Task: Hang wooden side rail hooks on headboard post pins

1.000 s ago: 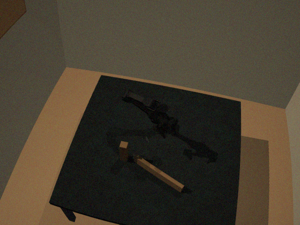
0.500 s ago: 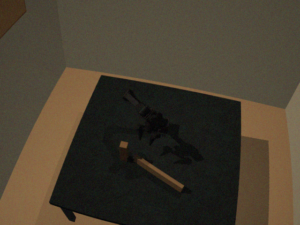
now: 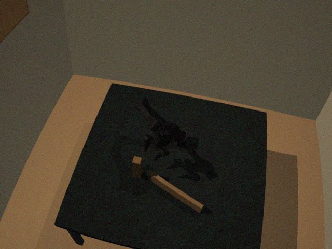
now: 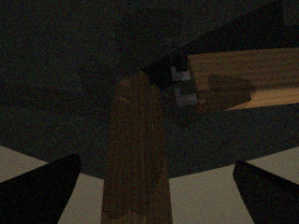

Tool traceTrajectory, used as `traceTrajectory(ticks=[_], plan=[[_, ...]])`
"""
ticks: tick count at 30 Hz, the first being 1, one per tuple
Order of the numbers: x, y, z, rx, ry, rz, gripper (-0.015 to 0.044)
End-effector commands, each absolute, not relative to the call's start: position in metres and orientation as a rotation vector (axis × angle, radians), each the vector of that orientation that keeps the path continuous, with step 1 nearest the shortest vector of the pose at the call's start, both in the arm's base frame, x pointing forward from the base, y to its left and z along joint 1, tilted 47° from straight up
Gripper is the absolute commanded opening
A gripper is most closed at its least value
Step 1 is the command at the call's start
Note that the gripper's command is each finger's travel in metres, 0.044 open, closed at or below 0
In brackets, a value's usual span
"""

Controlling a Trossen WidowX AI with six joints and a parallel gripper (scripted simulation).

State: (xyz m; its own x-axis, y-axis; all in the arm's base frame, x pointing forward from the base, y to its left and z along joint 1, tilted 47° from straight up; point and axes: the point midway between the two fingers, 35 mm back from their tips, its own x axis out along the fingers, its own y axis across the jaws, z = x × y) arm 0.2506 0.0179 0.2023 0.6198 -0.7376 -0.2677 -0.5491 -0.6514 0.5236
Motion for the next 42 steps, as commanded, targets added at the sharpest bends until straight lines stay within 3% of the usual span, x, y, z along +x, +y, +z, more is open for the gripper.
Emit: traceTrajectory(ticks=[1,12,20,42], plan=[[0.251,0.018,0.206,2.454,-1.029,-0.649,0.0440],[0.251,0.018,0.205,2.461,-1.034,-0.646,0.0440],[0.251,0.018,0.201,2.750,-1.280,-0.463,0.0440],[0.252,0.020,0.189,3.473,-1.933,0.575,0.0440]])
